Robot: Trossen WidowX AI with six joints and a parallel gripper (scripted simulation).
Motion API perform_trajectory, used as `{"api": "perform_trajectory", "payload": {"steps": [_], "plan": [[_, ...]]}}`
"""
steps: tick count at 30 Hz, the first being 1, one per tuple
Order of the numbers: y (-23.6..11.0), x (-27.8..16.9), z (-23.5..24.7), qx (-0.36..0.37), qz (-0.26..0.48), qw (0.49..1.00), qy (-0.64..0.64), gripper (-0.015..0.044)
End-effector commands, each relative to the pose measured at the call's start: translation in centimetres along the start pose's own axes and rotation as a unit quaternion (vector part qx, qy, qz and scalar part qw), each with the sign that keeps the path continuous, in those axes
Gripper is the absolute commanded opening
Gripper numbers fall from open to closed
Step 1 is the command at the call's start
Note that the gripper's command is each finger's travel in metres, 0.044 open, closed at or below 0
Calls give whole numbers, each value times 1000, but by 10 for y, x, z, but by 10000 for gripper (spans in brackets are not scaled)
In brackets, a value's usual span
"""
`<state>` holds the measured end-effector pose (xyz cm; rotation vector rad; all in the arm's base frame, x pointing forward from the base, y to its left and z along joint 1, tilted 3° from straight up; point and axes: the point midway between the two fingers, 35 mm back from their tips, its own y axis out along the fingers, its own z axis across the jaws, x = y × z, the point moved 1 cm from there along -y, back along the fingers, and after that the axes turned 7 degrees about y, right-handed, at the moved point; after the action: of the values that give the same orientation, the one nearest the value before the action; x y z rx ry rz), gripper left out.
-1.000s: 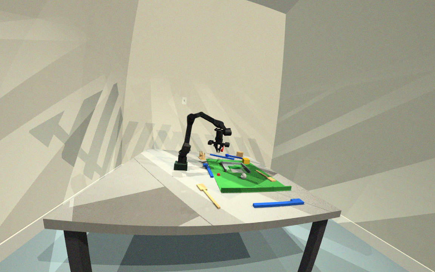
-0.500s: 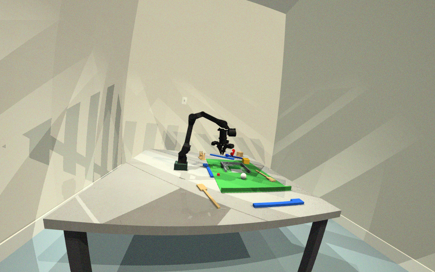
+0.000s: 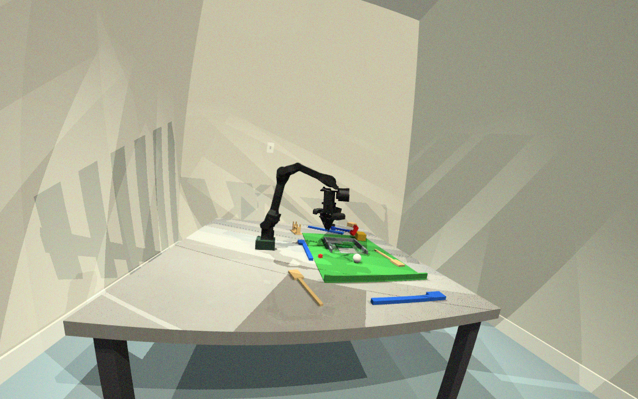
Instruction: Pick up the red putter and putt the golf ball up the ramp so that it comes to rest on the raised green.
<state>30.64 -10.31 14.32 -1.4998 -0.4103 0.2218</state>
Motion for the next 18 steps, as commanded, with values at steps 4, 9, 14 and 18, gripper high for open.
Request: {"api": "perform_trajectory", "payload": {"steps": [4,9,14,18], "plan": [[-4,-27,-33,-8,11,997,79,0],[-7,-49,-54,-13,19,991,133,0],[-11,-73,-72,-17,26,982,186,0],[-14,-94,-85,-20,32,973,228,0]]}}
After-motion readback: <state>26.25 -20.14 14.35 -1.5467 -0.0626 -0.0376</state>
